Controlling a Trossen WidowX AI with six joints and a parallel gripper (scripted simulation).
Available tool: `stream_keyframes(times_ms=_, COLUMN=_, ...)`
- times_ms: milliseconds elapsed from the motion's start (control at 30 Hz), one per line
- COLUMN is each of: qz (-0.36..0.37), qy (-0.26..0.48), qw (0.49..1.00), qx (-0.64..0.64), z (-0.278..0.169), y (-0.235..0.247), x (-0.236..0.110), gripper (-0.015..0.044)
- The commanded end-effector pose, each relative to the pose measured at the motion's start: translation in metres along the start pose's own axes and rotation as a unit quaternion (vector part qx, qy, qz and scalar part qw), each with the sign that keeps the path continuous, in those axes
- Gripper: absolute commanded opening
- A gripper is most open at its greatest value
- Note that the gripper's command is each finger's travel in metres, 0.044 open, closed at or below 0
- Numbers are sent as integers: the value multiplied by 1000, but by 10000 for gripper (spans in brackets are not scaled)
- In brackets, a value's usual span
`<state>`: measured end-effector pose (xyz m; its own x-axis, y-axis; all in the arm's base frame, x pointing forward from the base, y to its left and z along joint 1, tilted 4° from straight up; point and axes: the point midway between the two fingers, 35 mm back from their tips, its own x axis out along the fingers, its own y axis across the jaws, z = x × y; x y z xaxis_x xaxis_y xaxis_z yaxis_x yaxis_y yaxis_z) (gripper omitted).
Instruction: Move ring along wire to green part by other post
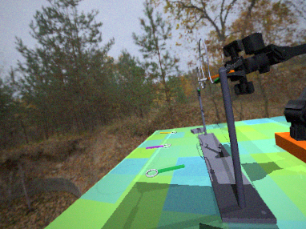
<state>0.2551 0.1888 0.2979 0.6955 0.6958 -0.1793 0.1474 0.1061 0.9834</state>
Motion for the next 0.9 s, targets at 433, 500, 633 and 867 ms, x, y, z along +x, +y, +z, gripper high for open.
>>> stream_keyframes(times_ms=433, qz=38, qy=8, qw=998, qx=53, z=1, y=25, x=-4, gripper=-150)
stream_keyframes(times_ms=500, qz=42, qy=9, qw=997, qx=60, z=1, y=28, x=-5, gripper=-150)
stream_keyframes(times_ms=633, qz=49, qy=11, qw=996, qx=73, z=2, y=32, x=-6, gripper=-150)
stream_keyframes(times_ms=867, qz=62, qy=14, qw=993, qx=95, z=3, y=40, x=-8, gripper=-150)
